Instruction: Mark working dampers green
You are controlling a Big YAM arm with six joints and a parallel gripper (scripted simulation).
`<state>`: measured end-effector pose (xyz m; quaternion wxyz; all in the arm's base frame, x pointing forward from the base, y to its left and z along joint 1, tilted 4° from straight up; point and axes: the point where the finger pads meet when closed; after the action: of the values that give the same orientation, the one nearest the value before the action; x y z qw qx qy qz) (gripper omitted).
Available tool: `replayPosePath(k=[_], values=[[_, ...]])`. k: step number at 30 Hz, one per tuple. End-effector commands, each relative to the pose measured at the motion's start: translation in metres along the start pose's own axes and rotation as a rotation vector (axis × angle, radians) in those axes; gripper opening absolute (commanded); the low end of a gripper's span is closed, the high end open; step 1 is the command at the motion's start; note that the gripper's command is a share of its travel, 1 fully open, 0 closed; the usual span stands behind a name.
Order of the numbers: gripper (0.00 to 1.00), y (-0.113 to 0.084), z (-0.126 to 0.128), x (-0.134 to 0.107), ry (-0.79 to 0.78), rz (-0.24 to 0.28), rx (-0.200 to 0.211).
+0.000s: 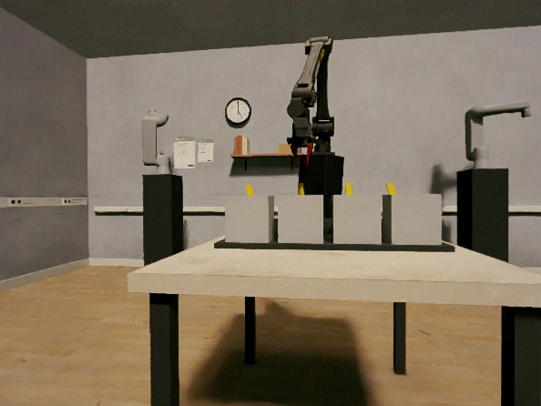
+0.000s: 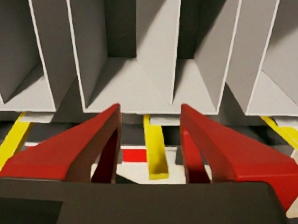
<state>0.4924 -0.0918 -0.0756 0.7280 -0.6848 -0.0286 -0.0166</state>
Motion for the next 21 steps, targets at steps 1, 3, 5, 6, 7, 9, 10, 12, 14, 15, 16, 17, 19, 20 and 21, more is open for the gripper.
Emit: replayPosePath(k=[1,3,5,6,7,9,10,12,14,15,16,17,19,20,21], values=[[0.36,-0.001,-0.004,0.018,0.024,-0.001,-0.006],[0.36,0.005,-0.003,-0.005,0.036,0.035,0.001],[0.36,-0.001,-0.003,-0.001,0.033,0.021,0.0],[0.36,-0.005,-0.005,0.009,0.032,0.002,-0.005],[0.36,-0.008,-0.007,0.018,0.03,-0.023,-0.01],[0.36,-0.009,-0.007,0.02,0.027,-0.027,-0.011],[0.36,-0.009,-0.007,0.019,0.027,-0.025,-0.011],[0.36,-0.009,-0.007,0.019,0.027,-0.025,-0.01],[0.36,-0.009,-0.007,0.019,0.027,-0.025,-0.01],[0.36,-0.009,-0.007,0.019,0.027,-0.025,-0.01],[0.36,-0.009,-0.007,0.019,0.027,-0.025,-0.01],[0.36,-0.009,-0.007,0.019,0.027,-0.025,-0.011],[0.36,-0.009,-0.007,0.019,0.027,-0.025,-0.01],[0.36,-0.009,-0.007,0.019,0.027,-0.025,-0.01],[0.36,-0.009,-0.007,0.019,0.027,-0.025,-0.011]])
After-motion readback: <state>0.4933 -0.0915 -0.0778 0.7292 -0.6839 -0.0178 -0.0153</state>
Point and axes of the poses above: the point where the finger pads meet when closed, its own y axis out along the fingers, its own z axis across the jaws, x = y × z, and after that the axes turned 2 degrees about -y, right-handed
